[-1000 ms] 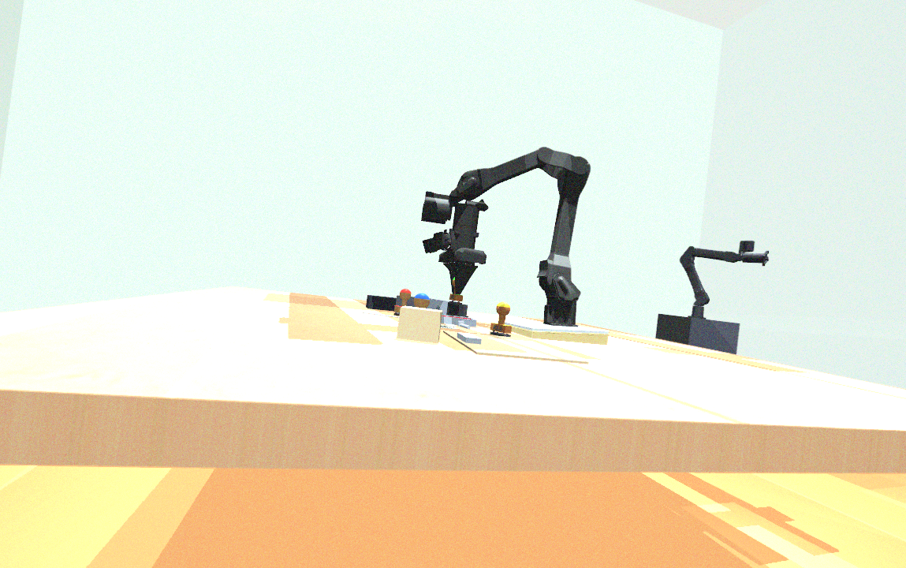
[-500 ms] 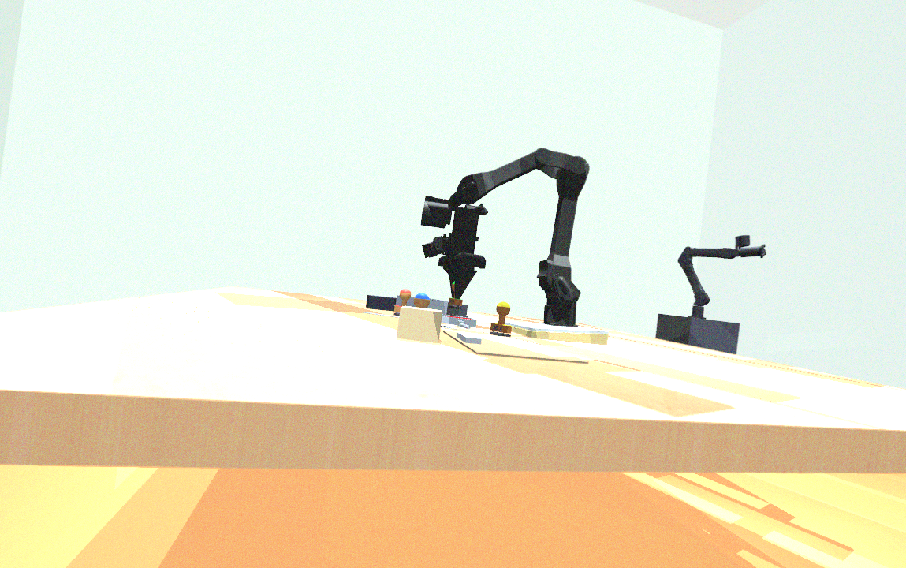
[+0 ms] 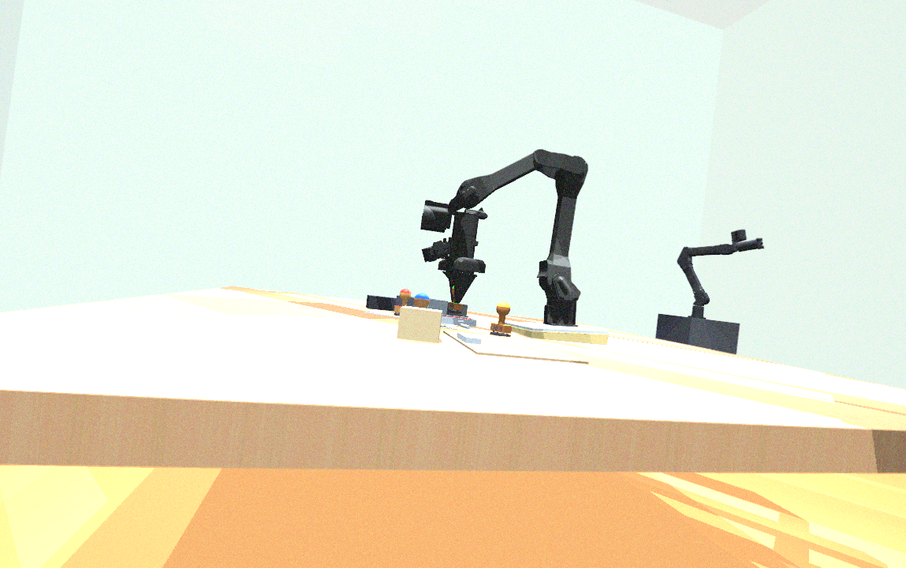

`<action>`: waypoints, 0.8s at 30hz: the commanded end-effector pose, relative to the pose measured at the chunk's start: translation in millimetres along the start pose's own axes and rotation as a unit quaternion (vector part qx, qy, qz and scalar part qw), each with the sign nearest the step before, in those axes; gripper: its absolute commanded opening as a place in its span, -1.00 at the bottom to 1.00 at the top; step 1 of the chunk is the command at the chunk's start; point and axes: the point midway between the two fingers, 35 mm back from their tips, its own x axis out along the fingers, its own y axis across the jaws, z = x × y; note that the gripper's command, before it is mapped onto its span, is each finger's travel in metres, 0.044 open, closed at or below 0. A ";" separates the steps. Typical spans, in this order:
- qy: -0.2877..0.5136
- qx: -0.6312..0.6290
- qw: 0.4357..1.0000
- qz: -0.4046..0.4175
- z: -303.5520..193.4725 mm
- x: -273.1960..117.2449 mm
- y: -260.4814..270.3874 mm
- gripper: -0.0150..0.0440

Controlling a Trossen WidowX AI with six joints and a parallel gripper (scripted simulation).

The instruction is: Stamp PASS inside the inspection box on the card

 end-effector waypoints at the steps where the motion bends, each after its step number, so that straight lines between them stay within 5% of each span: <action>1: 0.004 0.001 1.000 -0.002 -2.3 4.8 -0.1 -0.49; 24: 0.004 0.000 1.000 0.000 -2.7 10.4 0.0 -0.49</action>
